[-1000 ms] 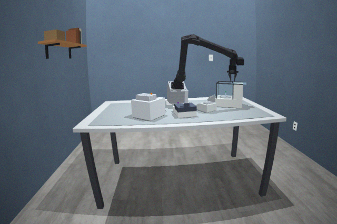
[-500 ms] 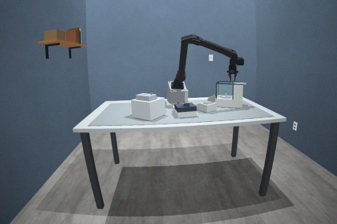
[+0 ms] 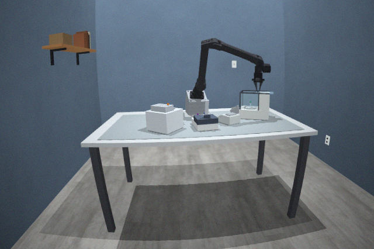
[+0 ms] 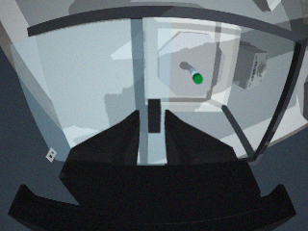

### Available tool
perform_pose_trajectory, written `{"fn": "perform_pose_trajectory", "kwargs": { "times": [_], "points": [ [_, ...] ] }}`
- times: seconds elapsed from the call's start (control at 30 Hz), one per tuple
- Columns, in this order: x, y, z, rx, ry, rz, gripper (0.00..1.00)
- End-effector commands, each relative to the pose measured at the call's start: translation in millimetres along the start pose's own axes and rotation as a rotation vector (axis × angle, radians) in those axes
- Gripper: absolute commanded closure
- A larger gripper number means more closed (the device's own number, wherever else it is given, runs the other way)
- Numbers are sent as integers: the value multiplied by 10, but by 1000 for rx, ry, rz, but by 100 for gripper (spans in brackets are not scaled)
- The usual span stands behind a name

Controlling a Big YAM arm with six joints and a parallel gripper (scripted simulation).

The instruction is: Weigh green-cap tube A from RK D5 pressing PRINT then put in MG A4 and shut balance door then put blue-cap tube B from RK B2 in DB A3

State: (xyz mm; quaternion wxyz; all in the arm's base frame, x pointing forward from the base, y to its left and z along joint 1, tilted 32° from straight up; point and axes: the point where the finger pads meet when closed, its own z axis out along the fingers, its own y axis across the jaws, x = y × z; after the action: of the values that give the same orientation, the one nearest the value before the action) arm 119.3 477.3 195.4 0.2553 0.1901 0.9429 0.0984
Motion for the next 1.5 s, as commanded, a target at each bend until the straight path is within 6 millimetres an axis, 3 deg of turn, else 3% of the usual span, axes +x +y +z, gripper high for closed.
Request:
{"fn": "perform_pose_trajectory", "kwargs": {
  "times": [0.0, 0.07, 0.57, 0.63, 0.8, 1.47],
  "points": [
    [-13, 115, -106, -29, 11, 7, 94],
    [-29, 219, -150, -51, 17, 14, 94],
    [-30, 218, -149, -51, 17, 14, 94],
    [-25, 30, -105, -34, 13, -2, 94],
    [24, -61, -134, -26, 12, -12, 94],
    [26, -231, -127, -30, 12, 1, 94]
  ]
}}
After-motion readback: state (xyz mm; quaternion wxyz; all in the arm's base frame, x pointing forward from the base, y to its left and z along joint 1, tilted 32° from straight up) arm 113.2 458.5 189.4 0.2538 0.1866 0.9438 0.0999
